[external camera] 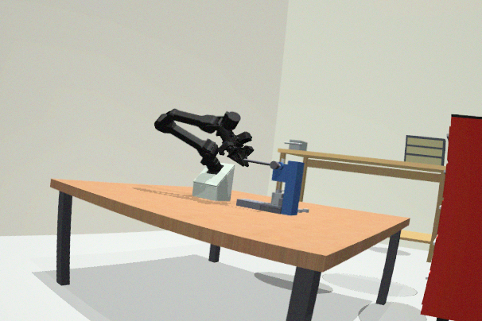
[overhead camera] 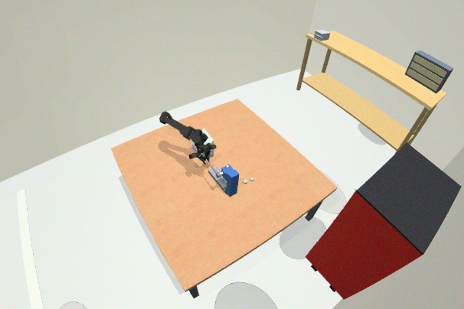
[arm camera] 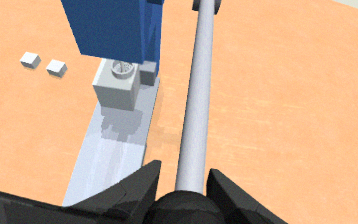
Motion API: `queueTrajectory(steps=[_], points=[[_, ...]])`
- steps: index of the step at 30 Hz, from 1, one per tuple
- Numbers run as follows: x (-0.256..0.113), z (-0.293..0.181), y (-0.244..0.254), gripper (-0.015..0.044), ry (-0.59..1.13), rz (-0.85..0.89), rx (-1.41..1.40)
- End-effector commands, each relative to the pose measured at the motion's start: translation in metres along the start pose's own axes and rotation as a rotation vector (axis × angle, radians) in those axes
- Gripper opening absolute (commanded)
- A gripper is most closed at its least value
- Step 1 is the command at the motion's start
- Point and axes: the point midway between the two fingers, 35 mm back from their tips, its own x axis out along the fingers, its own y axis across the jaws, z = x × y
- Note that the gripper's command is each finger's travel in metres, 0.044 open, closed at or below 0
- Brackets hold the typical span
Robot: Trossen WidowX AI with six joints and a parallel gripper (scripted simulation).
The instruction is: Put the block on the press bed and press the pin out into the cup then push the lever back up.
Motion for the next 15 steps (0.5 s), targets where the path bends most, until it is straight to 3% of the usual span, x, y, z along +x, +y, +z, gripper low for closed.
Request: queueTrajectory(steps=[1,15], points=[[-0.0026,0.0051,0.0006,0.0,-0.013,0.006,0.002],[-0.0065,0.0096,0.0005,0.0,-0.013,0.006,0.002]])
